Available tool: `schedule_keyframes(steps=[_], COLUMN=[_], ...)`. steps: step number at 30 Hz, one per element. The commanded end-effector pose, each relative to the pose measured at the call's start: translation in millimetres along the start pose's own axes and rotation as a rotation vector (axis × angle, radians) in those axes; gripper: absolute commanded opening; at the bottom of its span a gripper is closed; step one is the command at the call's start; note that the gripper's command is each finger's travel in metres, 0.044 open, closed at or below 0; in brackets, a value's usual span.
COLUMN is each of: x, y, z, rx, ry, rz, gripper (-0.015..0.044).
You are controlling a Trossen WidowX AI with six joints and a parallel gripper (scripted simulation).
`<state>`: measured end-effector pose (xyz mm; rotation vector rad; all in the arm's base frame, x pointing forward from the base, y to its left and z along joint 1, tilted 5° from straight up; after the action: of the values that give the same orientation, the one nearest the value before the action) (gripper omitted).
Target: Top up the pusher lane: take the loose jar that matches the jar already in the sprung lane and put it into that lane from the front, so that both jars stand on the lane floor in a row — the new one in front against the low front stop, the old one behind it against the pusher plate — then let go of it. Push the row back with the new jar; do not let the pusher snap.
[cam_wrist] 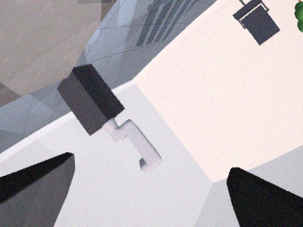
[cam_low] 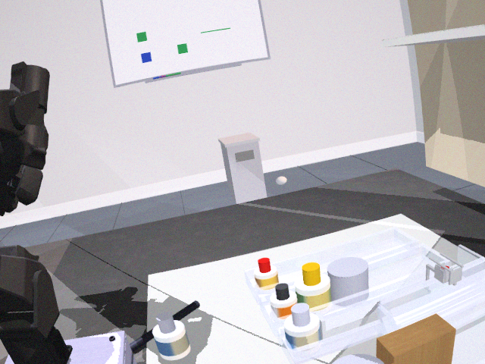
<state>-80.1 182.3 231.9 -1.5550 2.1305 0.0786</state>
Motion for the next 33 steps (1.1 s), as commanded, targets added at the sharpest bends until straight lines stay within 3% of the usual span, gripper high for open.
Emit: schedule_keyframes(steps=[1,7,15,25,33], x=[-1,-20,-25,-10,12], y=[-1,-25,-79,-125,-162], z=[1,40,91,118,130], rx=[0.008,0.221,0.320,0.181,-0.121], ry=[0.022,0.735,1.750,2.429,2.840], rz=[0.006,0.250,0.796,1.363,1.939], gripper=[0.0426,0.0440,0.0440,0.0440,0.0440])
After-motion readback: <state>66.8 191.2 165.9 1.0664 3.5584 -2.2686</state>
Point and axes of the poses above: the point midway between the two fingers, 35 mm back from their tips, its own y axis out along the fingers, its own z axis across the jaws, x = y × z, the point moved 6 cm from there along -y, back along the fingers, and after that the axes turned 15 degrees about y, right-handed, at the moved point
